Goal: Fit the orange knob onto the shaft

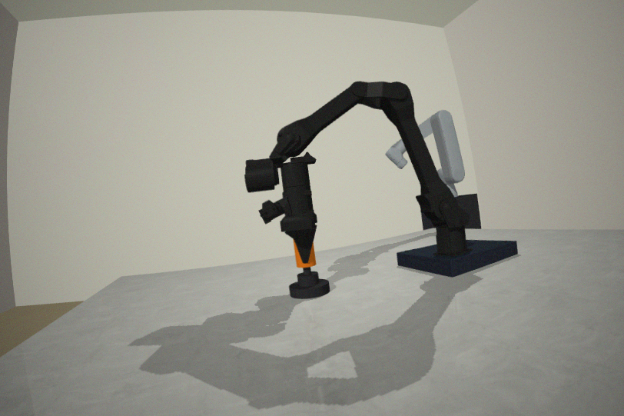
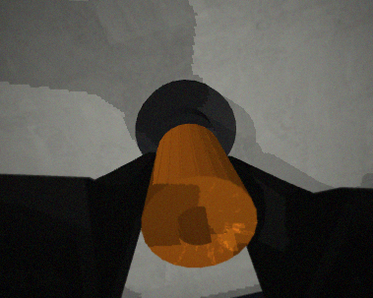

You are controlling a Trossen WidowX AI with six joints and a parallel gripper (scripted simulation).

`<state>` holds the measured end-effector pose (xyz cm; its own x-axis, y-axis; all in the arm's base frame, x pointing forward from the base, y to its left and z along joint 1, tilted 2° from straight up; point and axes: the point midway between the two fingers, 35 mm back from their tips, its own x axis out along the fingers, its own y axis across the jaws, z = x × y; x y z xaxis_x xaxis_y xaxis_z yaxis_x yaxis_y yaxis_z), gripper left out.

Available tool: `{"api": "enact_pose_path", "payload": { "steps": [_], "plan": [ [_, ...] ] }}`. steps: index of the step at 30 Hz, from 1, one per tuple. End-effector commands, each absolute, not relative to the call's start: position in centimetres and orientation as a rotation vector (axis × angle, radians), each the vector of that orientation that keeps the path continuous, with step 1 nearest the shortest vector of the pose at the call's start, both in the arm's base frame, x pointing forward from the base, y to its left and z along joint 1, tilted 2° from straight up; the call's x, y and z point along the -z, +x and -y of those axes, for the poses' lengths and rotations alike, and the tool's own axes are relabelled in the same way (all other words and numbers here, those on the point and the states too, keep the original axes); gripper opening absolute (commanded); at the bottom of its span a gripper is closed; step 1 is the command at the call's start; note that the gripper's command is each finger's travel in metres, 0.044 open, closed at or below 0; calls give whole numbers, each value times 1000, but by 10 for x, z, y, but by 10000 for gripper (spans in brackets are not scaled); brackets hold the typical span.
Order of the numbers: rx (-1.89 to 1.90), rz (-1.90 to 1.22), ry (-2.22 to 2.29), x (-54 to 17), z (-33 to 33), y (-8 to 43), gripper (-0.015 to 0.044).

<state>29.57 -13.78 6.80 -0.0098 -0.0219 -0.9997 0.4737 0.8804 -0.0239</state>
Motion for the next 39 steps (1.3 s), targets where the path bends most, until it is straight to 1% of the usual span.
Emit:
{"api": "enact_pose_path", "payload": {
  "steps": [1, 12, 19, 39],
  "plan": [
    [412, -1540, 369, -67, 138, 295, 0],
    [419, -1538, 376, -73, 139, 297, 0],
    [575, -1500, 532, -71, 139, 298, 0],
    [567, -1503, 523, -68, 139, 296, 0]
  ]
}}
